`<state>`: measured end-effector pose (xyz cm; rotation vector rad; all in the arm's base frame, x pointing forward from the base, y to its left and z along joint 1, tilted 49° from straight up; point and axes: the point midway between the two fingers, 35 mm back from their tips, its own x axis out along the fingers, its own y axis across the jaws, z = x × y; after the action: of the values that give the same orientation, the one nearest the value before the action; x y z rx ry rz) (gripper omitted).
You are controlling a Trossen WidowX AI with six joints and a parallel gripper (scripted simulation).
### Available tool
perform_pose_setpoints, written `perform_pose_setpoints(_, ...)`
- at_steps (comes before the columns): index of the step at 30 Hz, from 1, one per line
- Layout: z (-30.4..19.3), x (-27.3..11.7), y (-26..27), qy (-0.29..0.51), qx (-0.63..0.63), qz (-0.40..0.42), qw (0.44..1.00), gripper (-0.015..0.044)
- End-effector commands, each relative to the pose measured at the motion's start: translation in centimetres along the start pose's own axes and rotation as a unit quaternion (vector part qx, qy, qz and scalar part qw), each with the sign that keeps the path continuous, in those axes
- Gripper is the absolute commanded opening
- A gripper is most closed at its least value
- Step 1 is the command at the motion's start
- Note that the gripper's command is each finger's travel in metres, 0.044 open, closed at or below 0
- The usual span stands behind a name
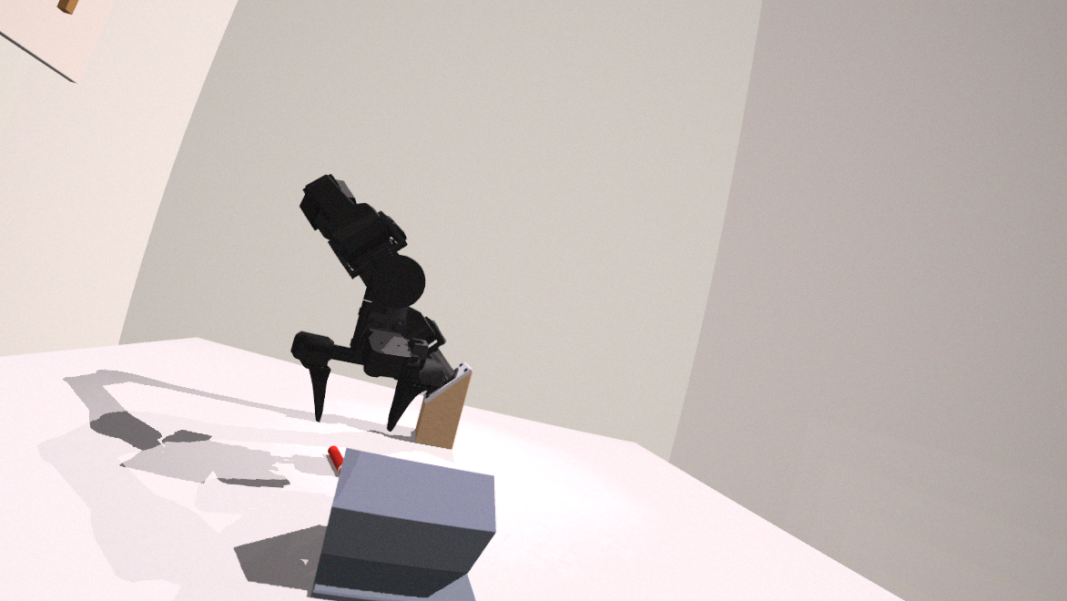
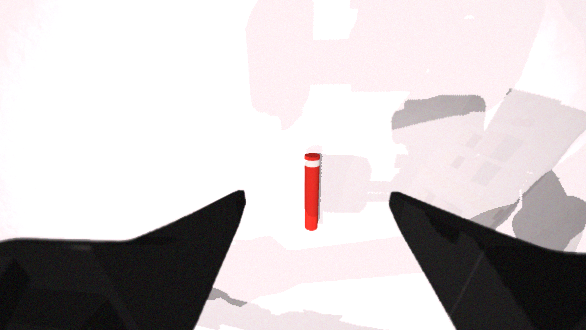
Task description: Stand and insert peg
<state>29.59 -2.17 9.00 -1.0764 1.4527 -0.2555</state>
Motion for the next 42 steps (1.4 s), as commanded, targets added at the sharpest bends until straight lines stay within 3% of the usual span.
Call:
perform_pose_setpoints(1, -0.1, 0.7, 0.1, 0.002, -0.004, -0.001, 1.000, 0.0440)
perform_pose_setpoints(36, -0.4, 6.0, -0.1, 0.003, -0.004, -0.004, 1.000, 0.0440)
perform_pose_setpoints(42, -0.4, 6.0, -0.1, 0.003, -0.004, -0.004, 1.000, 0.0282)
